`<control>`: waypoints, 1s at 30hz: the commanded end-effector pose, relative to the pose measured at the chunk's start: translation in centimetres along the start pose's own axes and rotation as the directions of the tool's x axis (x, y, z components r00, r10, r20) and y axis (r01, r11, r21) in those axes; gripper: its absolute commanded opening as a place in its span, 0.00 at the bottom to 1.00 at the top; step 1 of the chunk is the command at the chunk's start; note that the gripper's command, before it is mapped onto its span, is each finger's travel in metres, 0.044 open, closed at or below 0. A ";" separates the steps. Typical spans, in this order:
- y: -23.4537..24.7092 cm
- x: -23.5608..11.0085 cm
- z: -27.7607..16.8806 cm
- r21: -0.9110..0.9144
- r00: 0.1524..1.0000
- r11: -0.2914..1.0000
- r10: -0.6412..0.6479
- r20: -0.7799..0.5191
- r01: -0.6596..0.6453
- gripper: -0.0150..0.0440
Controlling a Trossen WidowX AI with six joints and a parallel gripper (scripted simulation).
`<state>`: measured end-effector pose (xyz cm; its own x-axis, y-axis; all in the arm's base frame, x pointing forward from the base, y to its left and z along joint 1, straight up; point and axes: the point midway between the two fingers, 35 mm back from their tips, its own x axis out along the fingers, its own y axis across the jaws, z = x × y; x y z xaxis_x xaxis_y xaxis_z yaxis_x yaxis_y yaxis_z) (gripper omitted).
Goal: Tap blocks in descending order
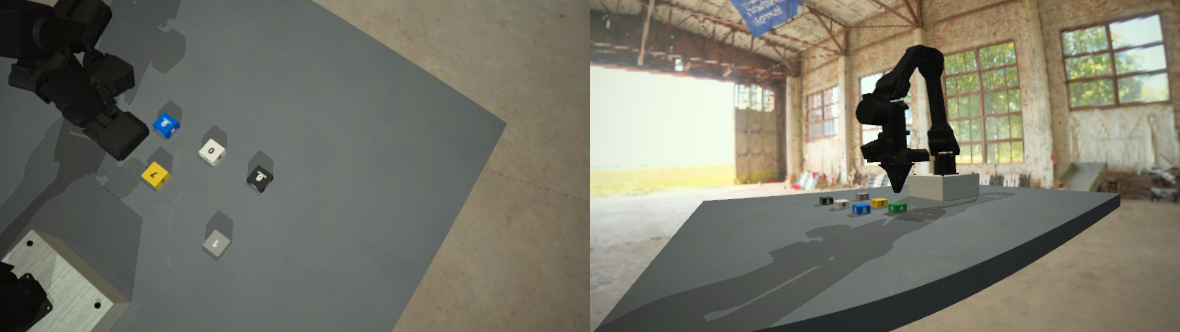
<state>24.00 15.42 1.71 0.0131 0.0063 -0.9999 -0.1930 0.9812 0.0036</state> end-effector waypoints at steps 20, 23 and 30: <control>-14.6 -8.0 1.7 0.003 1.000 1.000 -0.010 0.018 0.009 0.29; -18.7 -8.0 0.8 0.003 1.000 1.000 -0.014 0.017 0.014 0.29; -25.7 -8.1 -2.5 0.003 1.000 1.000 -0.021 0.014 0.021 0.29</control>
<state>27.12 -8.60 9.59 0.0309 -0.0115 -0.9995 -0.1763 0.9842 -0.0168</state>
